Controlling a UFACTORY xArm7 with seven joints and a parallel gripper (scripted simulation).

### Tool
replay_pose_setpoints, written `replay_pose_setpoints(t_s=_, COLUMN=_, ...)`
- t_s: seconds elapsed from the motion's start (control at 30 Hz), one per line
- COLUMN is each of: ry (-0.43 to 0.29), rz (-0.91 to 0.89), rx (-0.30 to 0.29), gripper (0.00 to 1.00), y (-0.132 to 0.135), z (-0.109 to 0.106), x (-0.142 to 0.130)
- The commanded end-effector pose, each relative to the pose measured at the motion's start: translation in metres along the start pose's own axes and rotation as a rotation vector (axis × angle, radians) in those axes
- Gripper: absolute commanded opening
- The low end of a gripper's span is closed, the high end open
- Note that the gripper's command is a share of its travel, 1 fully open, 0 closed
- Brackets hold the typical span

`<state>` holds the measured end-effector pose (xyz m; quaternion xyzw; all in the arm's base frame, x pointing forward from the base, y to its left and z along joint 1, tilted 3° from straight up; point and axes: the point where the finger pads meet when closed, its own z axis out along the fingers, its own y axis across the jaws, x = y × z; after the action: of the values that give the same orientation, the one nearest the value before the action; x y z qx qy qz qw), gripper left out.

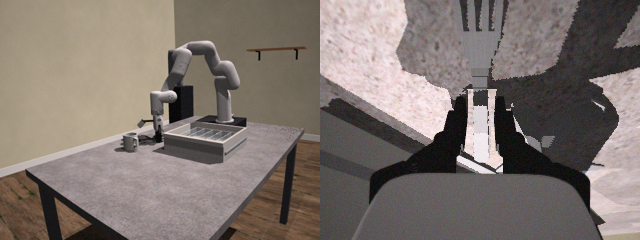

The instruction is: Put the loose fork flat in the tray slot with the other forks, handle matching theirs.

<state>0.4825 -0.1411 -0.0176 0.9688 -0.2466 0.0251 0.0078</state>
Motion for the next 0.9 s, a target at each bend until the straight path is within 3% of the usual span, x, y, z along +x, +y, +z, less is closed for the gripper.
replay_pose_setpoints(t_s=0.0, ry=0.005, rz=0.000, rx=0.000, gripper=0.05, y=0.000, z=0.000, x=0.002)
replay_pose_setpoints(t_s=0.4, ry=0.005, rz=0.000, rx=0.000, gripper=0.05, y=0.000, z=-0.007, x=0.002)
replay_pose_setpoints(t_s=0.87, ry=0.005, rz=0.000, rx=0.000, gripper=0.05, y=0.000, z=-0.050, x=0.001)
